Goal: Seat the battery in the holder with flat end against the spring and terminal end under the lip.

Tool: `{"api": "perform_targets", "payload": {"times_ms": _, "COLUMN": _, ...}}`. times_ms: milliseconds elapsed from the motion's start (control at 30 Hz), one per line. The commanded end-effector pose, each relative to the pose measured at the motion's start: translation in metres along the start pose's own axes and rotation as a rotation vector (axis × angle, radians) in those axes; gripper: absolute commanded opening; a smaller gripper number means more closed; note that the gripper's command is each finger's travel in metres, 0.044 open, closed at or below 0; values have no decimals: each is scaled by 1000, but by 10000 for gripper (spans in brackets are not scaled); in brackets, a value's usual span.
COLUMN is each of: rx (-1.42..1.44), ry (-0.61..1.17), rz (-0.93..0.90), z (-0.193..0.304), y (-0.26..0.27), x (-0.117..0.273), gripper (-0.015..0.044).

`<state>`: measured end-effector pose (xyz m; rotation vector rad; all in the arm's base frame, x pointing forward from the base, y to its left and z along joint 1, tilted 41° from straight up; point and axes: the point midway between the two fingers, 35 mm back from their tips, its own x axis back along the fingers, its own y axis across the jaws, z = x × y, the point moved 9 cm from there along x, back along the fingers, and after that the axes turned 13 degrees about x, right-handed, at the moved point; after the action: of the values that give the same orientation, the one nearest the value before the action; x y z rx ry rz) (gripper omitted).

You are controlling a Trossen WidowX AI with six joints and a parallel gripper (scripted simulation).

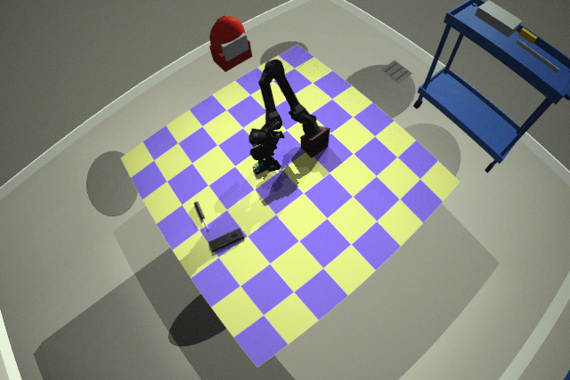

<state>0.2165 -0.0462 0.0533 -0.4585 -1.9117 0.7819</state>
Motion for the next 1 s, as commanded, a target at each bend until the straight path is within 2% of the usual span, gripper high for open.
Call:
{"api": "perform_targets", "payload": {"times_ms": 0, "rx": 4, "ry": 0, "rz": -4, "z": 4, "y": 2, "x": 0, "gripper": 87}}
{"api": "perform_targets", "payload": {"times_ms": 967, "rx": 6, "ry": 1, "rz": -6, "z": 20, "y": 6, "x": 6, "gripper": 87}}
